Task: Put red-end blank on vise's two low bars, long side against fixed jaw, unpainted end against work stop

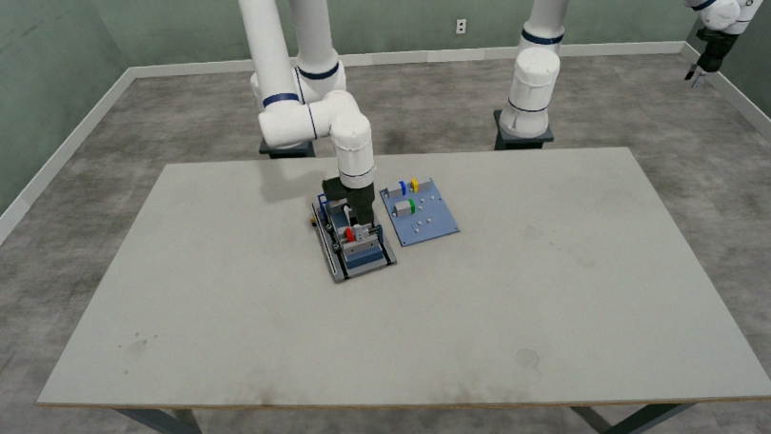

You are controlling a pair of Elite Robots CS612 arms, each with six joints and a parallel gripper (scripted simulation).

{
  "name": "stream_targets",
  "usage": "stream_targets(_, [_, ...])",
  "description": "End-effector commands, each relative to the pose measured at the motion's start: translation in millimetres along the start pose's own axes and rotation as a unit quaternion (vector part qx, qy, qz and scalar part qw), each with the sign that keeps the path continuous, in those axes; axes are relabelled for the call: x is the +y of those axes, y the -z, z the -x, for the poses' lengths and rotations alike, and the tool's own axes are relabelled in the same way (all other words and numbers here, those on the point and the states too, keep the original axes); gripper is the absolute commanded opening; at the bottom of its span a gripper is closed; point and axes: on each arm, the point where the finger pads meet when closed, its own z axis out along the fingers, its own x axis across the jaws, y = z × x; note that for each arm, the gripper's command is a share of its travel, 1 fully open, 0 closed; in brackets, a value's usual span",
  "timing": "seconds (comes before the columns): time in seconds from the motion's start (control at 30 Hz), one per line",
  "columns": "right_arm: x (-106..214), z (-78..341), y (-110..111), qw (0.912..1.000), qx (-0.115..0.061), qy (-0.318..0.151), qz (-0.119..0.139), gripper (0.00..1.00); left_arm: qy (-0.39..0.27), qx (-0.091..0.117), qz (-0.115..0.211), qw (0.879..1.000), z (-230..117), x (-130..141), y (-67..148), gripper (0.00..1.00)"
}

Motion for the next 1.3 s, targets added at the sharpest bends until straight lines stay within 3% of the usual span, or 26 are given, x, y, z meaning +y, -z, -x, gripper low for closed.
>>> stream_targets(0.0, [0.0, 0.9, 2.4, 1.0, -0.001, 0.0, 0.0, 1.0, 0.0, 0.0, 0.001, 1.0, 0.1, 0.6, 0.7, 1.0])
stream_targets(1.27, [0.0, 0.9, 9.1, 1.0, -0.001, 0.0, 0.0, 1.0, 0.0, 0.0, 0.001, 1.0, 0.1, 0.6, 0.7, 1.0])
